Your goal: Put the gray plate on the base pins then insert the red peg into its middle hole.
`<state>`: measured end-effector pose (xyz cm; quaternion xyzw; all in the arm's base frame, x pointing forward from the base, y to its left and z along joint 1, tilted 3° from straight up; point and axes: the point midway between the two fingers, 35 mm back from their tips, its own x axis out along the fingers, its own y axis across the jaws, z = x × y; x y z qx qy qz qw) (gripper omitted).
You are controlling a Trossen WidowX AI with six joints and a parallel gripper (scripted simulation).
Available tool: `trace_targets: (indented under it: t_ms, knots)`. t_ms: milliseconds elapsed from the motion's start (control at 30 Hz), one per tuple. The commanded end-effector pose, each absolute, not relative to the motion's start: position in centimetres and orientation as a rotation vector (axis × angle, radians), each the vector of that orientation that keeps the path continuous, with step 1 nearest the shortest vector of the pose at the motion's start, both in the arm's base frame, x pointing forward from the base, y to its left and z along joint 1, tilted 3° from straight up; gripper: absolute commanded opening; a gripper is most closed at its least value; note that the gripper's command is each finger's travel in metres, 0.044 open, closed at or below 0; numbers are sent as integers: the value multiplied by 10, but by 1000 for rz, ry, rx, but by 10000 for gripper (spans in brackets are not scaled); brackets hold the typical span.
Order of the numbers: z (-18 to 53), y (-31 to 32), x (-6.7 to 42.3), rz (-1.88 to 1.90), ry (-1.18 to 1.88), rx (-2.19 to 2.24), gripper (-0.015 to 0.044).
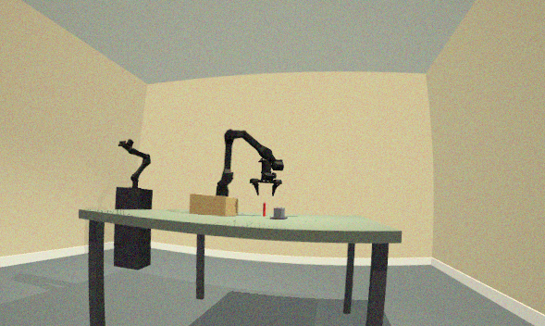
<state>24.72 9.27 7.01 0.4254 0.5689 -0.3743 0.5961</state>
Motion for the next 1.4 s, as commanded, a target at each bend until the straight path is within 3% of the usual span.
trace_targets:
  t_ms: [0,1367]
  knots:
    - [58,92,246,-883,1323,984,440]
    - [-7,95,248,-884,1323,984,440]
